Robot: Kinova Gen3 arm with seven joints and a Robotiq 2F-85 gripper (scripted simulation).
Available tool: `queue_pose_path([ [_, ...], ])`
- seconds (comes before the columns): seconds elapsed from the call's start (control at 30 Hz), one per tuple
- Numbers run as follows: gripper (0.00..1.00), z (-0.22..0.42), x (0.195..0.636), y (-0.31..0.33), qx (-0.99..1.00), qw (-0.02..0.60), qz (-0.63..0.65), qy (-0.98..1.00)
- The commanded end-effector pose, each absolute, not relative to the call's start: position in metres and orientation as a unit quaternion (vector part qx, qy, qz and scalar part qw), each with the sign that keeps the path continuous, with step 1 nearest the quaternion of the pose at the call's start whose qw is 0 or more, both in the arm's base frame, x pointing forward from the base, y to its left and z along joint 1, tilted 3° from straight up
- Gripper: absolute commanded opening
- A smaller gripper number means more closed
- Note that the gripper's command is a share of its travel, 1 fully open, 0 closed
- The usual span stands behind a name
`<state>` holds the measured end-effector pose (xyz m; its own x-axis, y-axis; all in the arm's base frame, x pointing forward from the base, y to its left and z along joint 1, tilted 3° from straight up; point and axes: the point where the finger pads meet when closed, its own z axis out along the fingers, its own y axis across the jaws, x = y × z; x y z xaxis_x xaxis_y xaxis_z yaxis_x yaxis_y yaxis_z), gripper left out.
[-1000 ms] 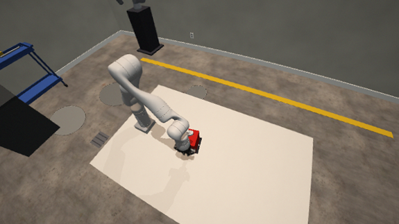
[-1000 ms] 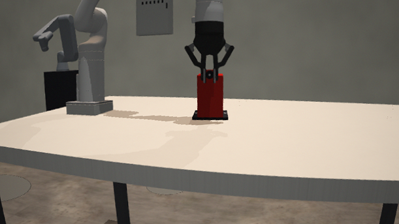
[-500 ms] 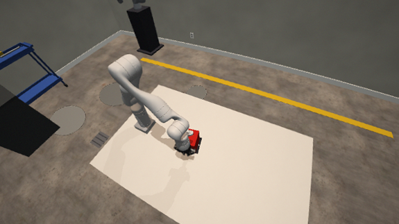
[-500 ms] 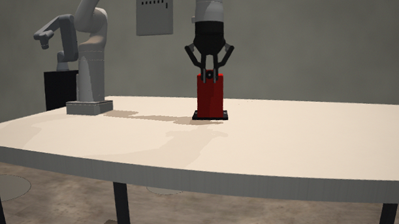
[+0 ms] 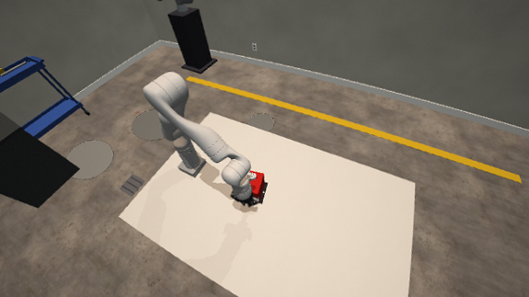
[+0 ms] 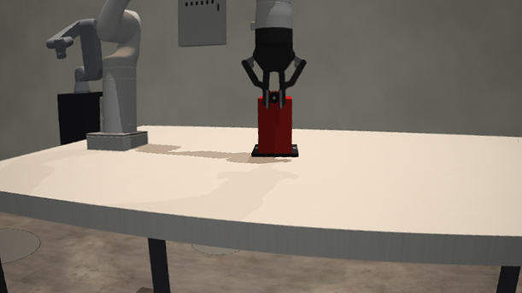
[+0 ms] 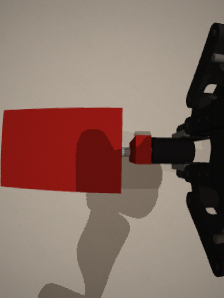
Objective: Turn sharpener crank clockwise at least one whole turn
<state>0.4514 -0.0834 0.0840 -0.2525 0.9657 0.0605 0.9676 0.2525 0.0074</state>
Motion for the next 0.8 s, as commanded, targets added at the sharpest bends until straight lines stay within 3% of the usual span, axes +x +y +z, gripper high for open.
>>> queue_pose_path([
  [0.0, 0.0, 0.084, 0.452, -0.084, -0.611, 0.021, -0.022, -0.791],
  [0.77, 0.0, 0.083, 0.465, -0.08, -0.611, 0.021, -0.022, -0.791],
])
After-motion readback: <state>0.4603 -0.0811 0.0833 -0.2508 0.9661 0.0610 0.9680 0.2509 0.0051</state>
